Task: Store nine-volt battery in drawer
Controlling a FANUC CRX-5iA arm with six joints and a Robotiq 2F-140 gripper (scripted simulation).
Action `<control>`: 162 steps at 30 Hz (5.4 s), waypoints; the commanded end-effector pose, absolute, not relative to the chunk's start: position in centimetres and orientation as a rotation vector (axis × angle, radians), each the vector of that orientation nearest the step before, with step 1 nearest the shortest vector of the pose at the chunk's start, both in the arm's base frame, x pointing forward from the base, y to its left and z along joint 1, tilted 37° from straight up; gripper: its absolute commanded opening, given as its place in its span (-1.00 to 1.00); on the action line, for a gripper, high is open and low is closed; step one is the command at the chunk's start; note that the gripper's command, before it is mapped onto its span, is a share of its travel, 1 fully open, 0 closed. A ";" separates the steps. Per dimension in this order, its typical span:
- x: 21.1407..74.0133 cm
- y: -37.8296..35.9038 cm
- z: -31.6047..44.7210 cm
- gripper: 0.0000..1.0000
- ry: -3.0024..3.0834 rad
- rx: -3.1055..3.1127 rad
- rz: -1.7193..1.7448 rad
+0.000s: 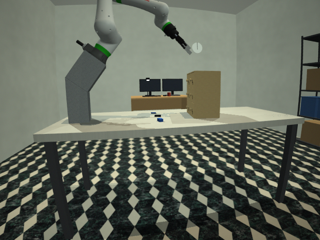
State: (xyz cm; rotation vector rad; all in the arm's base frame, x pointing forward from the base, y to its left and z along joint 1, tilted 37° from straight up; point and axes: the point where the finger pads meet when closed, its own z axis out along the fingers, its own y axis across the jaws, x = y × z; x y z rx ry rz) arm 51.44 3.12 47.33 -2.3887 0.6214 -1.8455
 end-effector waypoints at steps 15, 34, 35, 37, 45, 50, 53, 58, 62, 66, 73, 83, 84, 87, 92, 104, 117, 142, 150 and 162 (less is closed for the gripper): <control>55.6 11.0 44.3 1.00 0.386 -2.115 -2.191; 54.4 12.5 27.9 1.00 0.239 -2.302 -1.971; 54.4 12.5 27.6 1.00 0.238 -2.306 -1.966; 54.3 12.5 27.4 1.00 0.238 -2.309 -1.963; 54.3 12.5 27.4 -0.60 0.238 -2.309 -1.963; 54.3 12.5 27.4 -0.60 0.238 -2.309 -1.963; 54.3 12.5 27.4 -0.60 0.238 -2.309 -1.963; 54.3 12.5 27.4 -0.60 0.238 -2.309 -1.963; 54.4 12.5 27.4 -0.60 0.237 -2.309 -1.963; 54.5 12.5 27.4 -0.60 0.237 -2.308 -1.963; 55.4 12.4 27.5 -0.60 0.236 -2.308 -1.962; 56.9 12.2 27.6 -0.60 0.236 -2.308 -1.962; 57.1 12.1 27.7 -0.60 0.236 -2.308 -1.962; 57.7 12.1 27.7 -0.60 0.236 -2.308 -1.962; 58.2 12.0 27.8 -0.60 0.236 -2.308 -1.962; 58.4 12.0 27.8 -0.60 0.236 -2.308 -1.962; 58.4 12.0 27.8 -0.60 0.236 -2.308 -1.962; 60.1 11.7 29.0 -0.60 0.237 -2.308 -1.962; 60.9 11.5 29.6 -0.60 0.237 -2.308 -1.962; 61.2 11.5 29.8 -0.60 0.237 -2.308 -1.962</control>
